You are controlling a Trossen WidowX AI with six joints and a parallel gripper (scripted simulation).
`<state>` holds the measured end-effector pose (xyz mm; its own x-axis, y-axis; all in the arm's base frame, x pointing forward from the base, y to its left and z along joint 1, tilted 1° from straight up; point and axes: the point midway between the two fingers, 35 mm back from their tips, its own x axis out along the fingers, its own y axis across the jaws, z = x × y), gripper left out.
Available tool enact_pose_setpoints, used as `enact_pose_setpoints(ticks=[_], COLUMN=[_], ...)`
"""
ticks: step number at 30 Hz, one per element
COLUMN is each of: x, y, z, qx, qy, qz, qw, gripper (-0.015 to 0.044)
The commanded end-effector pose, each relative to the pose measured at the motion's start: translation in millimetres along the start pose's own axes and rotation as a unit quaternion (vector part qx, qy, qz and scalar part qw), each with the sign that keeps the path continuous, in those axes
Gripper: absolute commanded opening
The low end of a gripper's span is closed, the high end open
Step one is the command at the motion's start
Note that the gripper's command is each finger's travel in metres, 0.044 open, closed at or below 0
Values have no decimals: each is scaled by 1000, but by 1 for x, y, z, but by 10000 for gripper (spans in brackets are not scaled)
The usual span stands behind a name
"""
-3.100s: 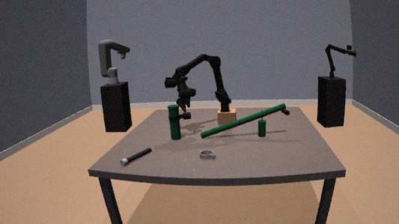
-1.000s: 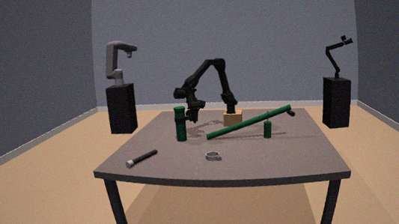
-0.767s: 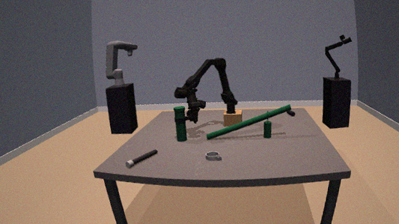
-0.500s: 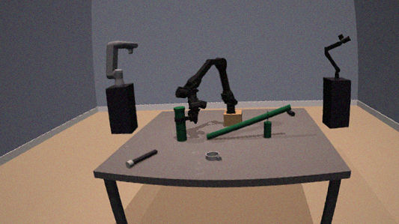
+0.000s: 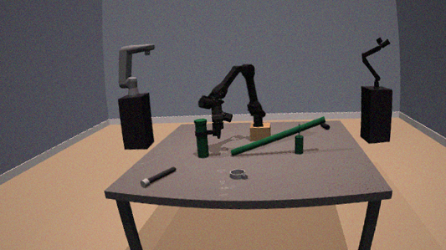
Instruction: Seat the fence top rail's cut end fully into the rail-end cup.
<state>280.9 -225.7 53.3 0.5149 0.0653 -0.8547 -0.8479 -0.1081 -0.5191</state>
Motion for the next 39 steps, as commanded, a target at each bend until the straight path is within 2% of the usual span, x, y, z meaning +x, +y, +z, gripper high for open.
enact_pose_setpoints(ticks=[1,22,39], x=[2,9,8], y=[-3,-16,-14], z=[0,-2,-1], qx=[17,86,74], qy=[12,51,43], qz=[0,-1,-1], qw=[1000,995,996], gripper=[0,0,0])
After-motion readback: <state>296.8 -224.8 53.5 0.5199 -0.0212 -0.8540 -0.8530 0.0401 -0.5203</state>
